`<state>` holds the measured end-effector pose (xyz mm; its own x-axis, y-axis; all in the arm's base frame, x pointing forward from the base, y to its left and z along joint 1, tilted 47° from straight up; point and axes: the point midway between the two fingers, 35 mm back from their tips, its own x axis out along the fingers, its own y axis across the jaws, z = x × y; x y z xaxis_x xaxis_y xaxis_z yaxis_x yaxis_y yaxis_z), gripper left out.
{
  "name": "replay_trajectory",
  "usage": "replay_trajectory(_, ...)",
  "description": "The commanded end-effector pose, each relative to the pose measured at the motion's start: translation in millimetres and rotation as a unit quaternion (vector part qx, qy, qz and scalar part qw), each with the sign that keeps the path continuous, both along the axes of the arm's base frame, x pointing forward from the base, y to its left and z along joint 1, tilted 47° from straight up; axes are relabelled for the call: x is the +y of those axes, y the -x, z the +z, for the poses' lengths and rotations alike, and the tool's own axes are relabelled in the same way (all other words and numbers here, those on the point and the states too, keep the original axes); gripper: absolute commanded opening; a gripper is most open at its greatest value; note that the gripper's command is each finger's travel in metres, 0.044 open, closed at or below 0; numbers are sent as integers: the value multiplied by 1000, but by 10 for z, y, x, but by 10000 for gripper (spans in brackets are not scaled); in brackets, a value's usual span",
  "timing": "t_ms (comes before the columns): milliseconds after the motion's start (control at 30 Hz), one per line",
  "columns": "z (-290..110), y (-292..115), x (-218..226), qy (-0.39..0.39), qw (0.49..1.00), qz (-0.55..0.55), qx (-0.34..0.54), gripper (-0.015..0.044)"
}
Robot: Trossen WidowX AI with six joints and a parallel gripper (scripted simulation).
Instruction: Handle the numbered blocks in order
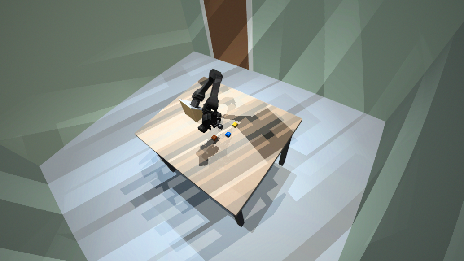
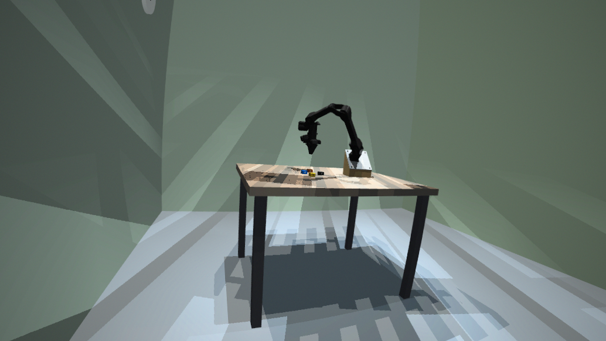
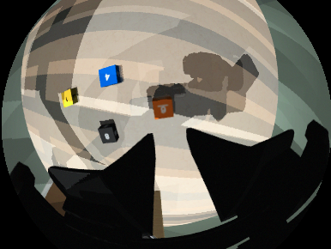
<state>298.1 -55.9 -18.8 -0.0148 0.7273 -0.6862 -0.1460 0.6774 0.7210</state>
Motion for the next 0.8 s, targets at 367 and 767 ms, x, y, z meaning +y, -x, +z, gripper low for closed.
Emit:
replay_trajectory(367,619,322,498,1,1000,3,0,120)
replay_trajectory(767,773,561,839,0,1000,3,1,173)
